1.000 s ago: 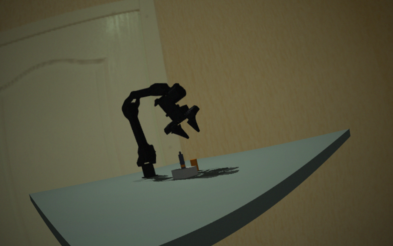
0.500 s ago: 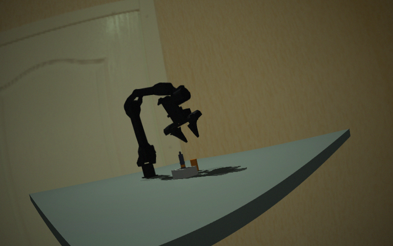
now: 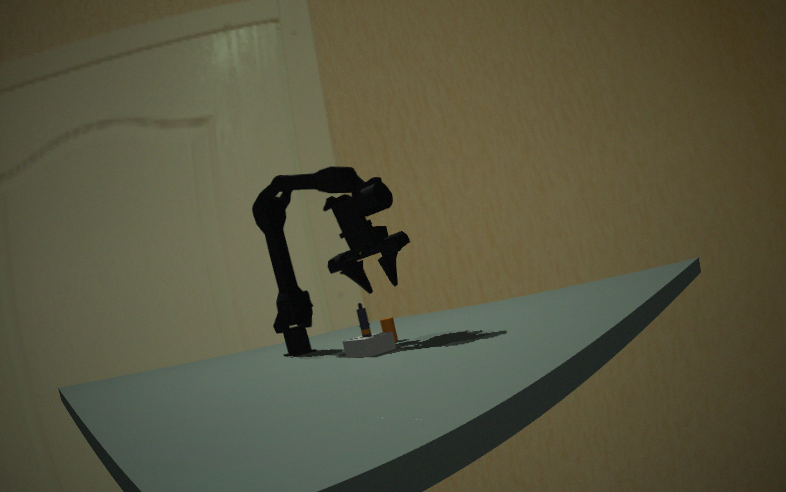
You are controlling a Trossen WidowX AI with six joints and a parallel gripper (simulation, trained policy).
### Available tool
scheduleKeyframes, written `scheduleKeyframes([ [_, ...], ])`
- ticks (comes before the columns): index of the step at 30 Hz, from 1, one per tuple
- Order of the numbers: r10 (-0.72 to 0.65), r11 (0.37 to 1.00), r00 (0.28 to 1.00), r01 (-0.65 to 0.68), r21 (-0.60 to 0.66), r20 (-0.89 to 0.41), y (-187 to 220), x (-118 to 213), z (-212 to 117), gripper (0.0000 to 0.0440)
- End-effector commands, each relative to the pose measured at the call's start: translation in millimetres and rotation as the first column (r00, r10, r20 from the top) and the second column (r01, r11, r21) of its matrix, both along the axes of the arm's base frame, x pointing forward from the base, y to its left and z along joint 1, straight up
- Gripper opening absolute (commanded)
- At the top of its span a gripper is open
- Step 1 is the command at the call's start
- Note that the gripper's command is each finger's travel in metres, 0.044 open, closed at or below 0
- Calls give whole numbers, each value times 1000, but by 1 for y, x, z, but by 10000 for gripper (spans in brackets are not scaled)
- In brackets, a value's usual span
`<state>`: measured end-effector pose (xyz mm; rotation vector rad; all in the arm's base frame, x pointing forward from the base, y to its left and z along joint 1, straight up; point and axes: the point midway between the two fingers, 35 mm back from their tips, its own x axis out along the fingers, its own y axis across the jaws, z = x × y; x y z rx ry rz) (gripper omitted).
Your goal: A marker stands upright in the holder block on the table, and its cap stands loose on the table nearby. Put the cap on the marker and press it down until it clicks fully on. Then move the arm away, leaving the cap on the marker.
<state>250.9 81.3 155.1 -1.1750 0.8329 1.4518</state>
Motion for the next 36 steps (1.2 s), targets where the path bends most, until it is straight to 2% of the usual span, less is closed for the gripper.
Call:
scheduleKeyframes([
  [1, 19, 999, 1000, -19, -26, -13, 0, 1, -4, 315],
  [36, 204, 940, 967, -237, -244, -152, 2, -3, -52, 296],
])
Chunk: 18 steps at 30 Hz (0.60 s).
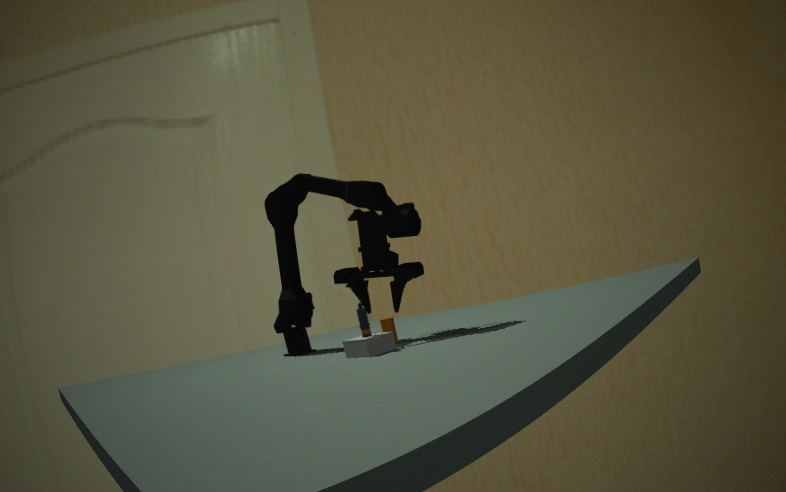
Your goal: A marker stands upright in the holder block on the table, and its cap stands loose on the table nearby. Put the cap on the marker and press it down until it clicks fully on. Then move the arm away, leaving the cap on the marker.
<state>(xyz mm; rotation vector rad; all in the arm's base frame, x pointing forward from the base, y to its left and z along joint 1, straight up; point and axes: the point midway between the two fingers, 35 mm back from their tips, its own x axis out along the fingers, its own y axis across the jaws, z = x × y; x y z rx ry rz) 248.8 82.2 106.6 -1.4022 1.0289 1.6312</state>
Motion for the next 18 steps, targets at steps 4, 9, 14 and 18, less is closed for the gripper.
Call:
scheduleKeyframes([
  [4, 52, 998, 999, -53, -22, -16, 2, -3, -10, 290],
  [9, 88, 996, 996, -89, -31, -32, 4, -6, -19, 280],
  [14, 123, 992, 991, -124, -34, -46, 6, -9, -31, 268],
  [18, 150, 988, 987, -152, -37, -49, 7, -10, -39, 259],
])
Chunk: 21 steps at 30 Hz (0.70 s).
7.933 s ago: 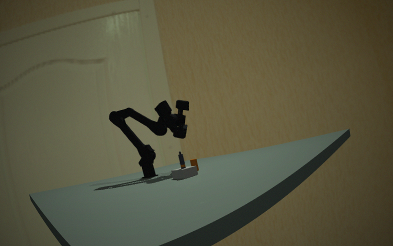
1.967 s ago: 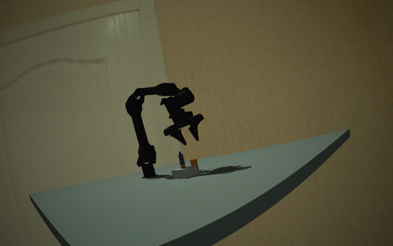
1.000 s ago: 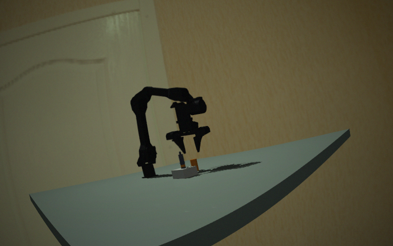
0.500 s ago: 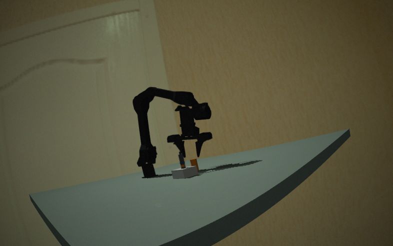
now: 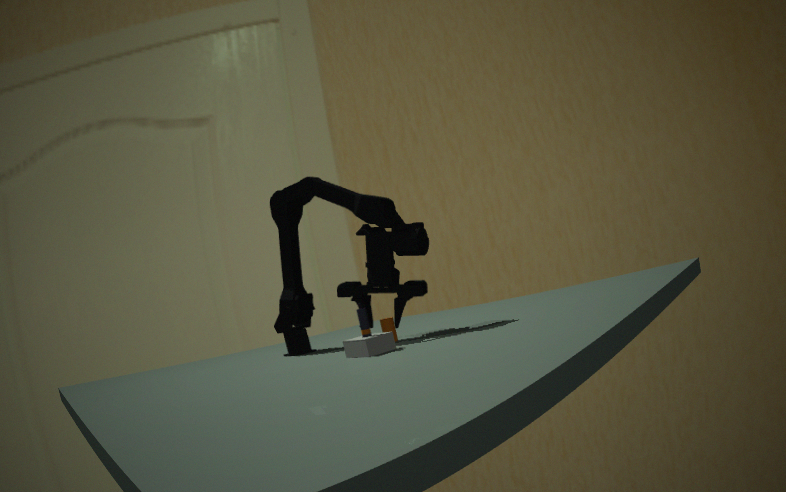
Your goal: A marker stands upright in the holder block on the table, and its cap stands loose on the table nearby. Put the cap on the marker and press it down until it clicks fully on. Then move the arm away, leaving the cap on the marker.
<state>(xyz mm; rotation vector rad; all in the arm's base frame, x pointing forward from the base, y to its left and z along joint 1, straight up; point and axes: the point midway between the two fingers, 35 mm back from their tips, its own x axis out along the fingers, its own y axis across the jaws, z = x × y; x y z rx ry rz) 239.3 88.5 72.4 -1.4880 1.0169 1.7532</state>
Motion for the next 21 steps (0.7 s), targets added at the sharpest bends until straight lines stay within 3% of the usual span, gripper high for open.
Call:
scheduleKeyframes([
  [1, 30, 1000, 1000, -30, -5, 1, 1, -1, -6, 257],
  [6, 62, 998, 998, -62, -11, 14, 2, 0, -11, 229],
  [12, 81, 997, 996, -80, -13, 43, 1, 2, -3, 92],
  [21, 80, 997, 990, -80, -9, 117, -3, 18, 26, 78],
])
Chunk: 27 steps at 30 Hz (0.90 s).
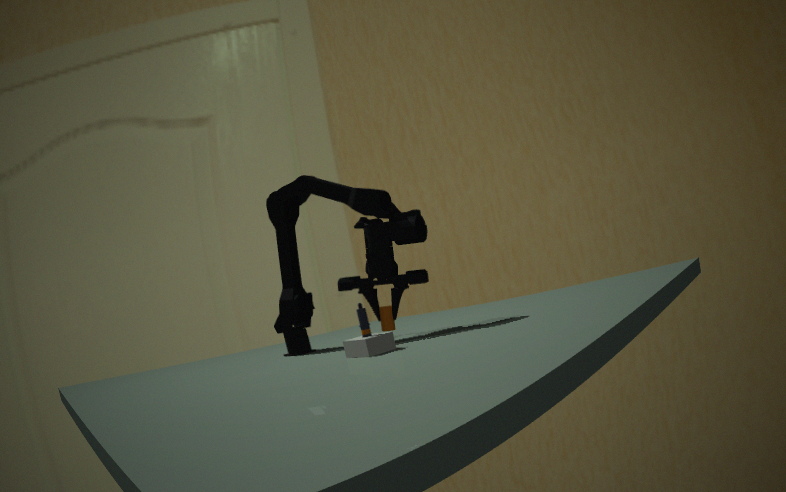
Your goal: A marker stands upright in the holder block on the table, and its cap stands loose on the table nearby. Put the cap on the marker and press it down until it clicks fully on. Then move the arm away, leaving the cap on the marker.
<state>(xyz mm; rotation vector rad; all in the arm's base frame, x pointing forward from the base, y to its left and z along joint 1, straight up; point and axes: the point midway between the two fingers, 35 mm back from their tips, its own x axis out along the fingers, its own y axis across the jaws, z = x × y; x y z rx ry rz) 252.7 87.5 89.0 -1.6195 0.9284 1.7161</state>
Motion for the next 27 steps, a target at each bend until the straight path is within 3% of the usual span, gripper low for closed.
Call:
scheduleKeyframes([
  [1, 0, 1000, 1000, -1, 5, 30, -3, 6, 13, 76],
  [27, -119, 993, 987, 115, 39, 107, -47, 51, 77, 61],
])
